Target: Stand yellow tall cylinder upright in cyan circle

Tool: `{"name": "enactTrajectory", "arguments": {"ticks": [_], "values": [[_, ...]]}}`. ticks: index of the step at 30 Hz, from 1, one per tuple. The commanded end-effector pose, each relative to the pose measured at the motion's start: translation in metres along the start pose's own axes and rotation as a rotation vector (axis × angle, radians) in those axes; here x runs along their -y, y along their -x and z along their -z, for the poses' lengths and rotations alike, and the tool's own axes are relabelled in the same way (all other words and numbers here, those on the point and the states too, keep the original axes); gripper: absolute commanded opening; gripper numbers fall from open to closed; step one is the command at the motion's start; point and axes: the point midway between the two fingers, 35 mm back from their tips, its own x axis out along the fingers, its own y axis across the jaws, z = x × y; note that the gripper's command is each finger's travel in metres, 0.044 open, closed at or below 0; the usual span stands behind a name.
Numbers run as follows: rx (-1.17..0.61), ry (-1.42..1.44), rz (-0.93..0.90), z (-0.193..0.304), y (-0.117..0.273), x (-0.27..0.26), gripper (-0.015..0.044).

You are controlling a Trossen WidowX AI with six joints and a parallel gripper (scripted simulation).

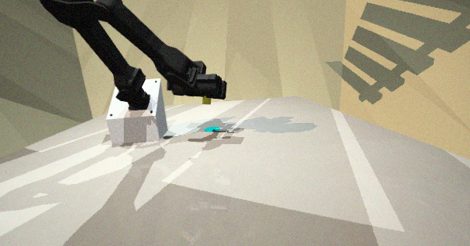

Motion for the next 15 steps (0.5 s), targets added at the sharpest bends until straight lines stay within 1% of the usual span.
{"name": "enactTrajectory", "arguments": {"ticks": [1, 15], "values": [[0.028, 0.019, 0.018, -0.0016, 0.0019, 0.0, 0.0105], [0.099, 0.077, 0.088, -0.0041, 0.0093, 0.003, 0.0105]]}}
